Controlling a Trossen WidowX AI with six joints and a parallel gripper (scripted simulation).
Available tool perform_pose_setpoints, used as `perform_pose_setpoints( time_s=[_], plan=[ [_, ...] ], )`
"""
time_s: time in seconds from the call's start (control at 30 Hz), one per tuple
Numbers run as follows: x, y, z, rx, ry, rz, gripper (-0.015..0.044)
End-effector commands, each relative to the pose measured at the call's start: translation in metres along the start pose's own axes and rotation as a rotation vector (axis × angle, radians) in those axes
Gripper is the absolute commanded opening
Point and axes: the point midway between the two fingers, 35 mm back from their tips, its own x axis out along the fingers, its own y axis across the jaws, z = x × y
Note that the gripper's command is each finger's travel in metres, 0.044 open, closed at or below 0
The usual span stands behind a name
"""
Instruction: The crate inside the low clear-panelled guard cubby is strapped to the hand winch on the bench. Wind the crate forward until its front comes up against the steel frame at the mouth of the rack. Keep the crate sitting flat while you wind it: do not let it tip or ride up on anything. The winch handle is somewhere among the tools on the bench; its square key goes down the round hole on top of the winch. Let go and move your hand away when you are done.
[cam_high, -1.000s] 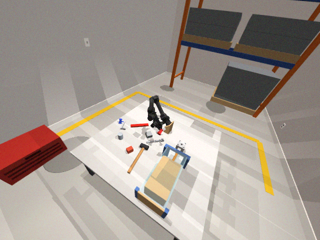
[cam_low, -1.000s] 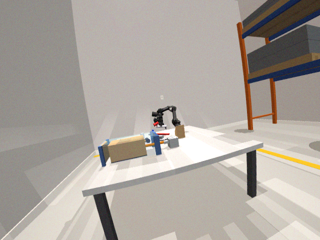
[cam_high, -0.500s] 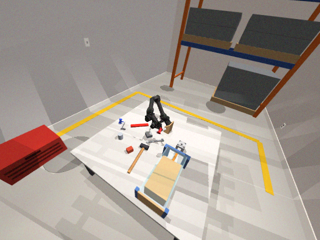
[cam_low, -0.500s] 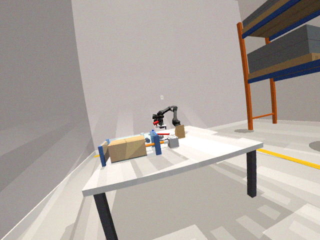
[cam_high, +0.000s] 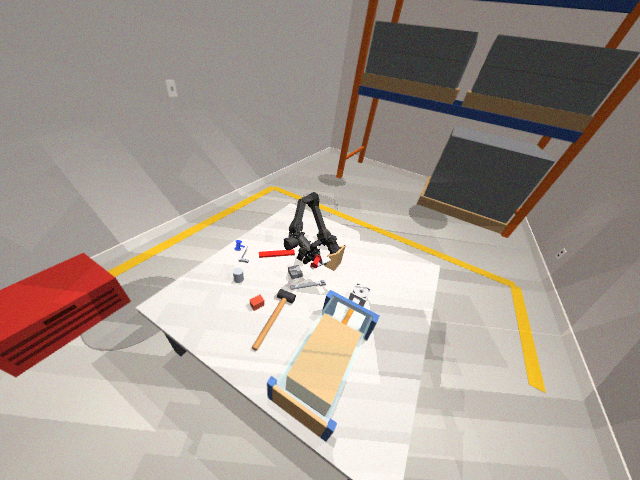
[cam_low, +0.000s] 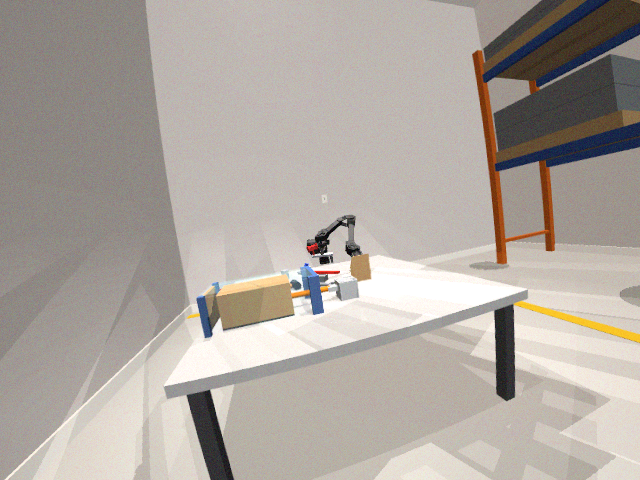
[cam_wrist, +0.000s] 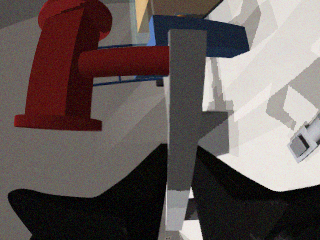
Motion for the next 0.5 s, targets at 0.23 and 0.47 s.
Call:
perform_pose_setpoints(
  time_s=[0.23,0.47],
  plan=[
    [0.0002,0.0023,-0.0001,-0.008,0.003,0.215,0.0000],
    [0.0004,0.0022,-0.0002,-0.008,0.005,0.293,0.0000]
  ],
)
